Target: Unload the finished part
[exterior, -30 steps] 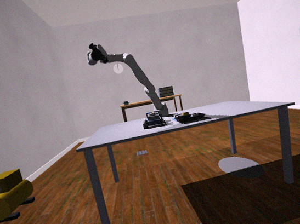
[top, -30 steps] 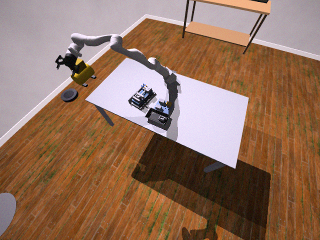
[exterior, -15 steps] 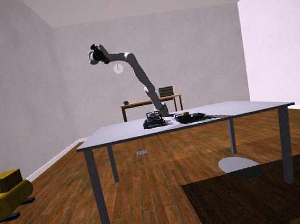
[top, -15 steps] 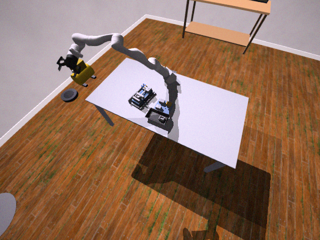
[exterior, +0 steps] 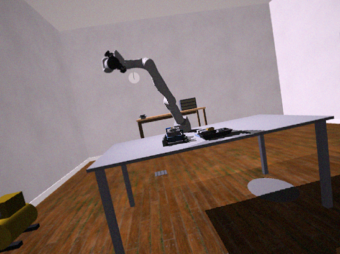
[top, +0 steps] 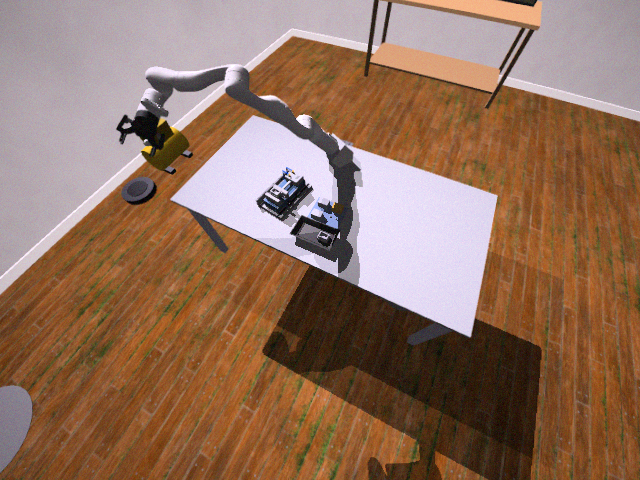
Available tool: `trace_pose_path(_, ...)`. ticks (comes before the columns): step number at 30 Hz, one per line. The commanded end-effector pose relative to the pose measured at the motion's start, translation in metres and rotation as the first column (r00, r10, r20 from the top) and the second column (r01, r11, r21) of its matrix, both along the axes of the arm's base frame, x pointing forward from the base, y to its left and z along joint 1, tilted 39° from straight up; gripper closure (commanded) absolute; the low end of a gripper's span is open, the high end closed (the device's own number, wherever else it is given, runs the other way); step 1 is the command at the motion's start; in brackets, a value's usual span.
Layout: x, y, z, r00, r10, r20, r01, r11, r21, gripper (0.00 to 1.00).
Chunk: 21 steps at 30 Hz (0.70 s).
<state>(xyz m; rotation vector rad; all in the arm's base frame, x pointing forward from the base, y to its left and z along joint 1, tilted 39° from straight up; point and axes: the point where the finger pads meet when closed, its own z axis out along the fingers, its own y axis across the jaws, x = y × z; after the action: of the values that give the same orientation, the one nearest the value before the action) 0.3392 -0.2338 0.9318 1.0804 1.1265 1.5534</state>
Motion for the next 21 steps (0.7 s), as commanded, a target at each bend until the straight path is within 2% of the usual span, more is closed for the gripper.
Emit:
trace_pose_path(1, -0.001, 0.003, 0.002, 1.000, 0.001, 0.002, -0.001, 1.000, -0.004, 0.00)
trace_pose_path(2, 0.004, 0.007, -0.006, 1.000, -0.015, -0.016, 0.015, 1.000, 0.005, 0.00)
trace_pose_path(10, 0.004, 0.007, -0.006, 1.000, -0.015, -0.016, 0.015, 1.000, 0.005, 0.00)
trace_pose_path(11, 0.009, 0.010, -0.015, 0.999, -0.030, -0.037, 0.031, 0.999, 0.013, 0.00)
trace_pose_path(19, 0.009, 0.010, -0.015, 0.999, -0.030, -0.037, 0.031, 0.999, 0.013, 0.00)
trace_pose_path(20, 0.014, 0.014, -0.025, 0.997, -0.046, -0.058, 0.047, 0.999, 0.021, 0.00)
trace_pose_path(21, 0.014, 0.014, -0.025, 0.997, -0.046, -0.058, 0.047, 0.999, 0.021, 0.00)
